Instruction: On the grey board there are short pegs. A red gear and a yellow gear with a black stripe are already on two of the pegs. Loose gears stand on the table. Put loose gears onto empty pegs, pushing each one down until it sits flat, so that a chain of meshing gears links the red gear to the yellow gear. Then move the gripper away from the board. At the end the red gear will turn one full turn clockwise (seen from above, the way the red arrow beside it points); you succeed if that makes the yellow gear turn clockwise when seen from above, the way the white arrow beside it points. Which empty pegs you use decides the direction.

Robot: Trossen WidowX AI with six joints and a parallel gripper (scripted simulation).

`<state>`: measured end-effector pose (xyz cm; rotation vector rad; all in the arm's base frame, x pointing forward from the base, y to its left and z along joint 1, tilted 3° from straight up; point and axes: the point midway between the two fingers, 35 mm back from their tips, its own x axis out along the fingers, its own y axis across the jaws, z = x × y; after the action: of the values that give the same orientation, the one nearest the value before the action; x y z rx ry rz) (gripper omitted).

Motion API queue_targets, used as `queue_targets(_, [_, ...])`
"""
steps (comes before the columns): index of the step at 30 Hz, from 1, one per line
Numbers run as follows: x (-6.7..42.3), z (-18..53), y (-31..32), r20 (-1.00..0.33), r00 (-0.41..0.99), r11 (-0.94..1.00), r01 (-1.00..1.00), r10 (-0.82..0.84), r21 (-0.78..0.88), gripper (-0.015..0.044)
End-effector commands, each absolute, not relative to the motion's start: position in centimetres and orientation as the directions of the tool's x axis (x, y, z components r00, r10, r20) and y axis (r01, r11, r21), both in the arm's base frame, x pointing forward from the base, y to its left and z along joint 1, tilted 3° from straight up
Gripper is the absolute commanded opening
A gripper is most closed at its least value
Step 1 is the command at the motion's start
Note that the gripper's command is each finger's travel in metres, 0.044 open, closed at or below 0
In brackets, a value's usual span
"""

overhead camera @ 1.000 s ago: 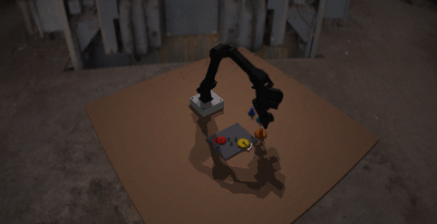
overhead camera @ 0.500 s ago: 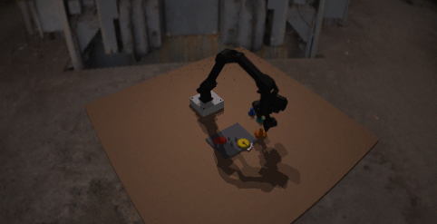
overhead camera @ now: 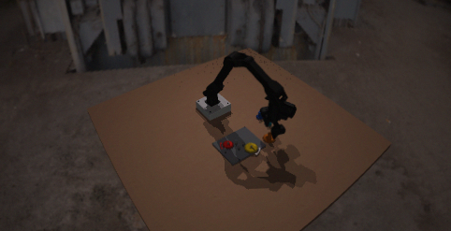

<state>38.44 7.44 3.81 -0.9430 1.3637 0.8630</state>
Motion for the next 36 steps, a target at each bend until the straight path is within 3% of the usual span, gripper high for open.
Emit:
queue_targets(1, [38.23, 2.77, 7.3, -0.999, 0.025, 0.392, -0.919, -0.041, -0.039, 0.044])
queue_targets(16, [38.22, 1.9, 7.26, -0.999, 0.025, 0.392, -0.919, -0.041, -0.039, 0.044])
queue_targets(31, [38.22, 1.9, 7.26, -0.999, 0.025, 0.392, -0.919, -0.041, -0.039, 0.0046])
queue_targets(36, [38.22, 1.9, 7.26, -0.999, 0.025, 0.392, -0.919, -0.041, -0.039, 0.0013])
